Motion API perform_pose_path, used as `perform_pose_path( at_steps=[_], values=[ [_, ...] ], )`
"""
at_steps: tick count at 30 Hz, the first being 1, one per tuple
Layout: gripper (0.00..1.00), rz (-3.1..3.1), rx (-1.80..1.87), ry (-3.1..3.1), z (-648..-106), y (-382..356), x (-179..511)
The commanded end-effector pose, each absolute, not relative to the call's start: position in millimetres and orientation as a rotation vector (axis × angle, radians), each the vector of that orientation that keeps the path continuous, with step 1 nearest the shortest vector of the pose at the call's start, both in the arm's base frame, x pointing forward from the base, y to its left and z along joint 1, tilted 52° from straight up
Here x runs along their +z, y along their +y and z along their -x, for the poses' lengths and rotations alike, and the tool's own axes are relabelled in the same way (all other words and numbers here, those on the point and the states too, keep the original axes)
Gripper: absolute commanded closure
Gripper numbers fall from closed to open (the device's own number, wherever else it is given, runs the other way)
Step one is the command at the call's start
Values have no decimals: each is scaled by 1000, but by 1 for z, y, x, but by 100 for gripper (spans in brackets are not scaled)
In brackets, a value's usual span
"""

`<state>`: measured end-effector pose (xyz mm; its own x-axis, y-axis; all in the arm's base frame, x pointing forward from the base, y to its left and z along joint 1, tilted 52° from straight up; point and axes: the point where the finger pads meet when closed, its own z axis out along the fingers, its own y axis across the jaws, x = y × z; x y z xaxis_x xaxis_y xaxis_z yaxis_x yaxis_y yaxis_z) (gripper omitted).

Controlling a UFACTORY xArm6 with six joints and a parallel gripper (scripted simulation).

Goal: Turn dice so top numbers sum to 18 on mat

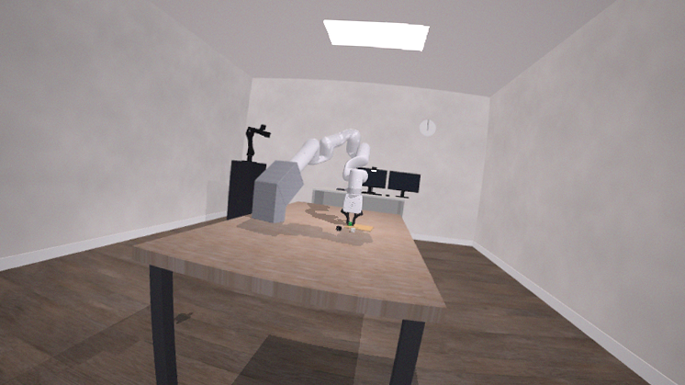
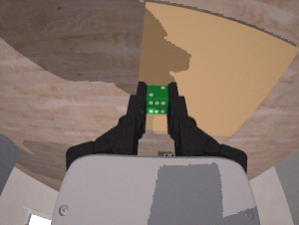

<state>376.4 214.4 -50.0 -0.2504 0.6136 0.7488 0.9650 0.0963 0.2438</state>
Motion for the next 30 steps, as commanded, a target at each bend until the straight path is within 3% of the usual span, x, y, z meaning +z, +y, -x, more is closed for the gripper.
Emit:
perform_pose_path(
  at_steps=[1, 18, 30],
  values=[
    [85, 1544, -1005, -1918, -377, 214, -50],
    [85, 1544, -1005, -1918, -377, 214, -50],
    [68, 1544, -1005, -1918, -377, 214, -50]
  ],
)
